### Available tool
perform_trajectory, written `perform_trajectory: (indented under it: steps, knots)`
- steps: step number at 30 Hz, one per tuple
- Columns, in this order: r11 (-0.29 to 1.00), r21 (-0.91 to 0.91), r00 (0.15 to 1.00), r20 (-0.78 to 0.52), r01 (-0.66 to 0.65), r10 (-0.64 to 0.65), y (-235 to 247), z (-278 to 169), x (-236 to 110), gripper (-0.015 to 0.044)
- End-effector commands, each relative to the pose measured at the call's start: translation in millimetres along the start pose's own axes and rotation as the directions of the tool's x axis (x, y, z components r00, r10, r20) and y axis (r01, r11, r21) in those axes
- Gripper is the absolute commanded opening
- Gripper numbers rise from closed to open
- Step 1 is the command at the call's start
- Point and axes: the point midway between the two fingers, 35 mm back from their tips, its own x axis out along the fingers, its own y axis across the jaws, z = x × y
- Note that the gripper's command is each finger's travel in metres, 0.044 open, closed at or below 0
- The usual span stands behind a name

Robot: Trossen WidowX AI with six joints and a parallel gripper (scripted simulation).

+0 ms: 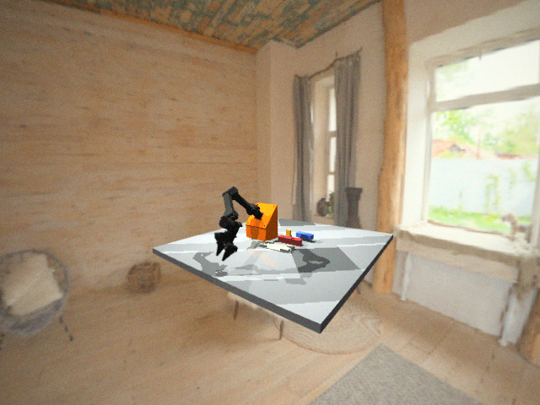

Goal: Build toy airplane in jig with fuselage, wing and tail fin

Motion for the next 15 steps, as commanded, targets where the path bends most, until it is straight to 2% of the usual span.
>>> perform_trajectory:
  steps: [1, 7, 13, 15]
  knots:
    - [0.526, -0.814, 0.962, -0.273, -0.247, 0.029, -16.7, 13.2, -18.1, 0.0440]
    - [0.136, -0.908, 0.917, -0.399, -0.397, 0.008, -32.8, 10.5, -32.6, 0.0440]
    - [-0.256, -0.833, 0.865, -0.502, -0.490, -0.018, -48.5, 8.1, -48.8, 0.0440]
    - [-0.322, -0.807, 0.856, -0.517, -0.496, -0.022, -51.0, 7.8, -51.4, 0.0440]
